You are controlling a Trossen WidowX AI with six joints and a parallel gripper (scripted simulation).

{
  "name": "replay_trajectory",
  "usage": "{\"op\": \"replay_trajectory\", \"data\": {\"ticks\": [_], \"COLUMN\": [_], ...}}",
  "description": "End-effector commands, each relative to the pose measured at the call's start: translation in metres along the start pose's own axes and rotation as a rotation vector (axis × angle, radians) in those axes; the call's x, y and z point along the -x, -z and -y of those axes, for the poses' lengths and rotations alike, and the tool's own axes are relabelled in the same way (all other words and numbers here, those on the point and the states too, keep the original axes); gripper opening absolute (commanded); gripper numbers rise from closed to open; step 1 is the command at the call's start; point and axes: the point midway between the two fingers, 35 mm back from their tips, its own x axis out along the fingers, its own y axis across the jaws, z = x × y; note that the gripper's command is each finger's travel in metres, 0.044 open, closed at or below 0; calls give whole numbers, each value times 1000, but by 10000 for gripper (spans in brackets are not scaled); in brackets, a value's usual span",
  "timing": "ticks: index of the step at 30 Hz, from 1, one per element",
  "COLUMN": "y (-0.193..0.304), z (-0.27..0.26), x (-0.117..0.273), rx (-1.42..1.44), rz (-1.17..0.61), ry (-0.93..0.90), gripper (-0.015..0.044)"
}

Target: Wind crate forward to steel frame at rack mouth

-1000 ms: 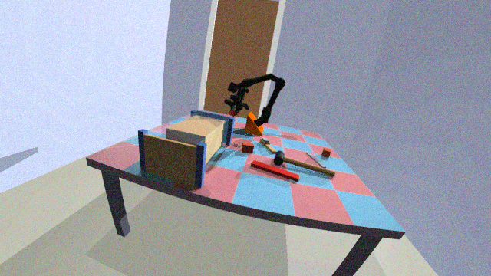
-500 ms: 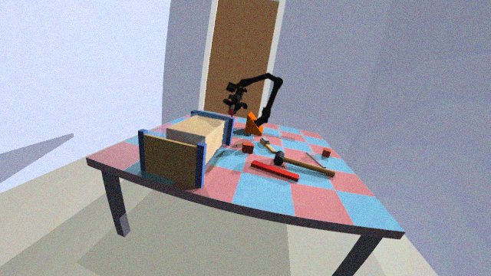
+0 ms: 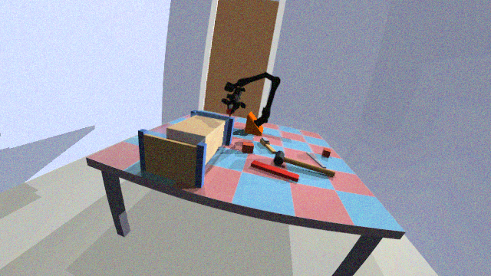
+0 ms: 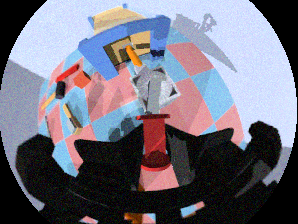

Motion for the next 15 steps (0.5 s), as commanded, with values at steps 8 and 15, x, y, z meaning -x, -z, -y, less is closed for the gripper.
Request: {"op": "replay_trajectory", "data": {"ticks": [8,15], "y": [0,-2], "z": [21,31], "x": [0,0], "rx": [13,13], "rz": [-10,-10], "ry": [24,25], "gripper": [0,0]}}
